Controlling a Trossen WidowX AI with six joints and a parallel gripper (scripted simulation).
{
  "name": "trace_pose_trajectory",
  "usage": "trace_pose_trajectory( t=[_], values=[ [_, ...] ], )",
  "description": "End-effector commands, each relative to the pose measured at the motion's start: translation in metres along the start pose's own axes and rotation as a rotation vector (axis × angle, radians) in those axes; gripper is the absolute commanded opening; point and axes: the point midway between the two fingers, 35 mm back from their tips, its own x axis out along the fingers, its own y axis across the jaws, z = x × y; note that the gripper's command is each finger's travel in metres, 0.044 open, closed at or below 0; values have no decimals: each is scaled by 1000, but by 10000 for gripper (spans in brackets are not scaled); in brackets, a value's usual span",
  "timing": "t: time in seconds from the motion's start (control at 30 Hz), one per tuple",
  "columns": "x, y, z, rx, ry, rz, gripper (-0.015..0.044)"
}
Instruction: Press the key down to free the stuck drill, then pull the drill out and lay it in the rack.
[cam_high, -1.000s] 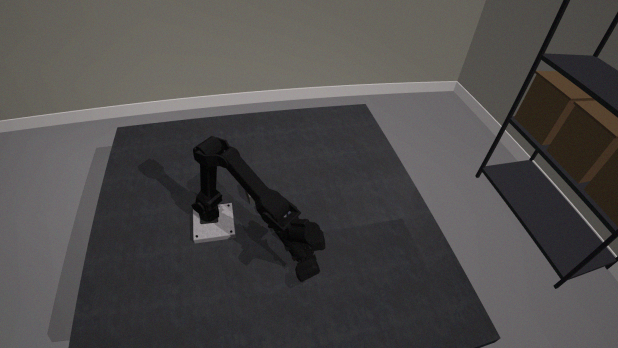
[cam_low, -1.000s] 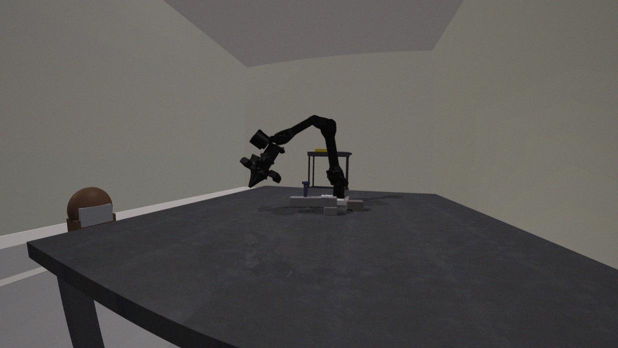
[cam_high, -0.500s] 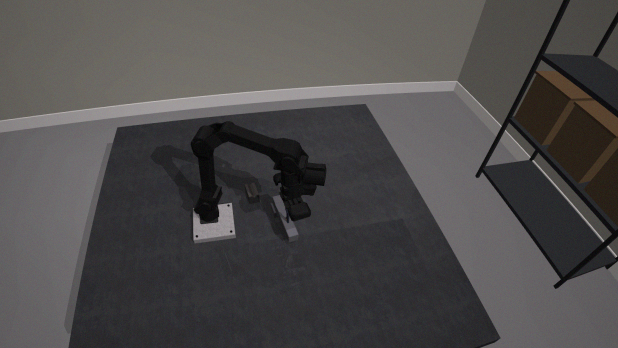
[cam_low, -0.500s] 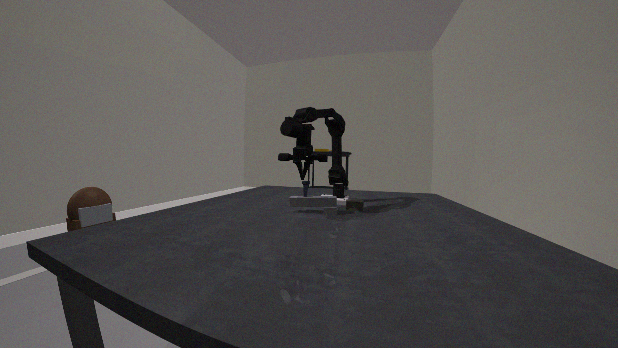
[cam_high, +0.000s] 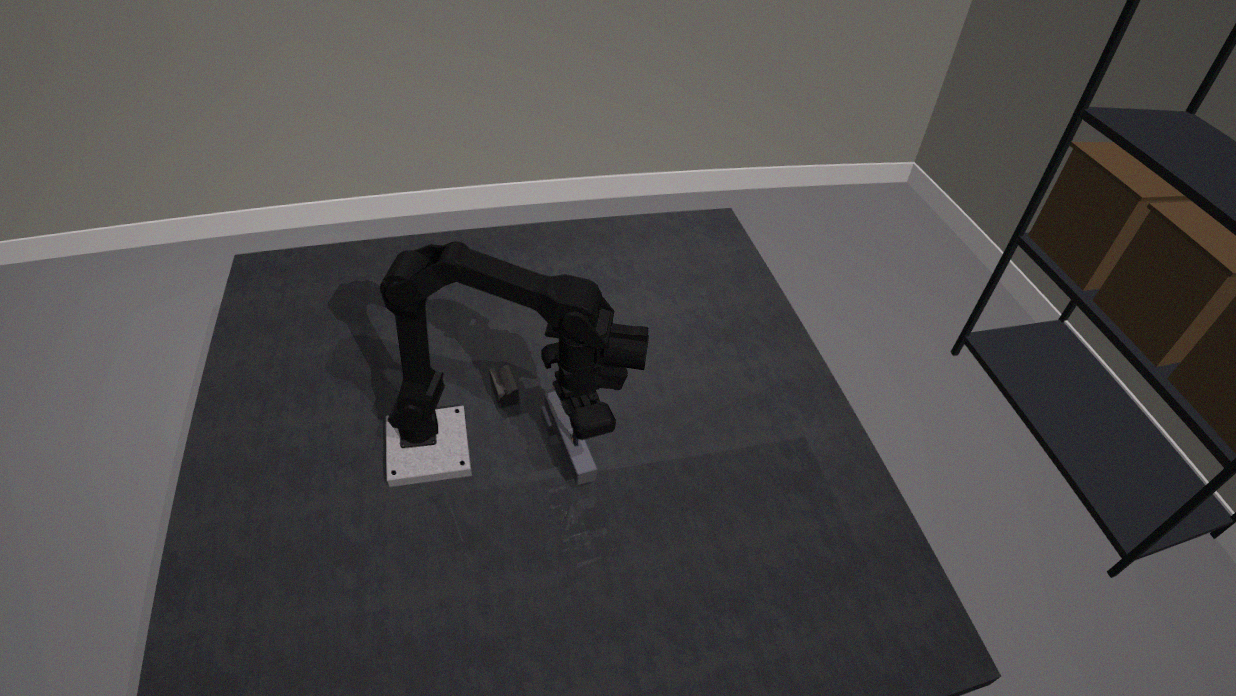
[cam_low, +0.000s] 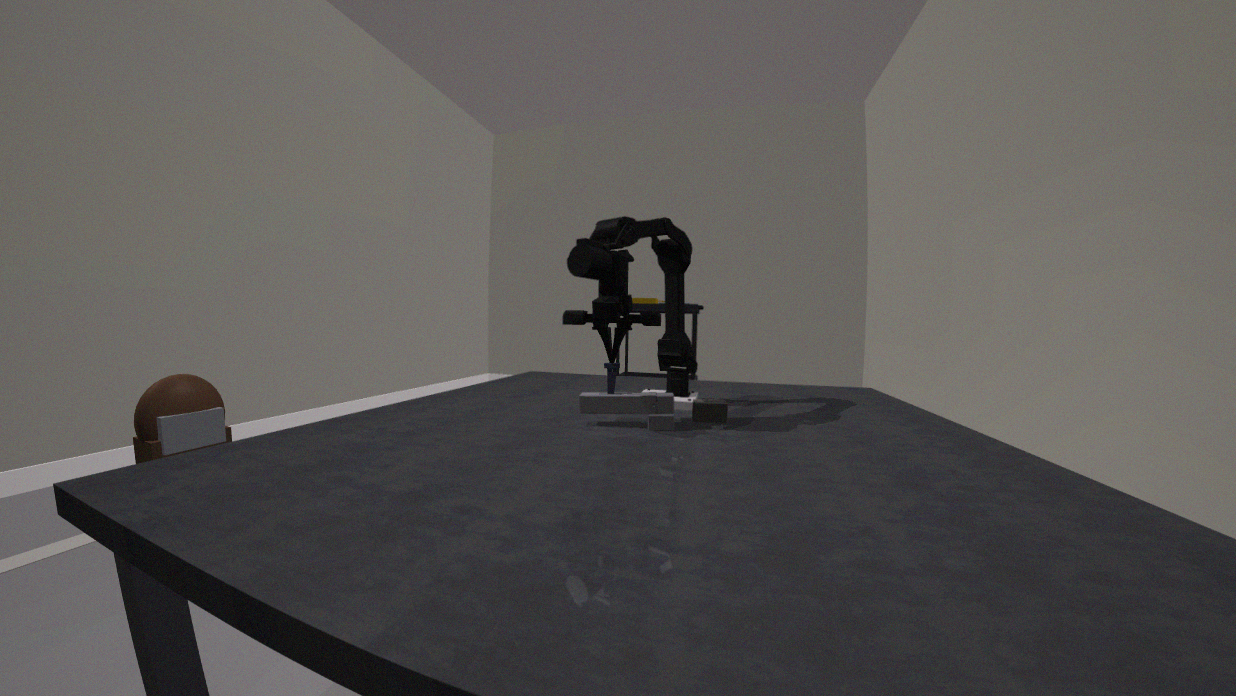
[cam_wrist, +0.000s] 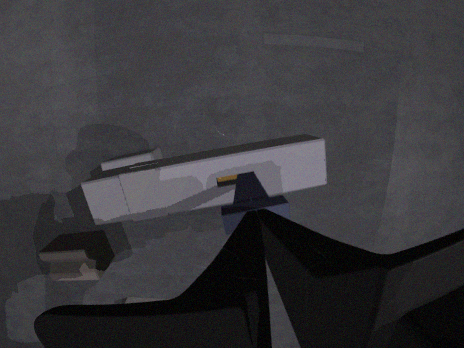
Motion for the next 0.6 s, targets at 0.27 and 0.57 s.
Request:
trace_pose_trajectory(
  t=[0.27,0.57],
  values=[
    [7,0,1,5,3,-3,0],
    [10,0,2,5,2,-3,0]
  ],
)
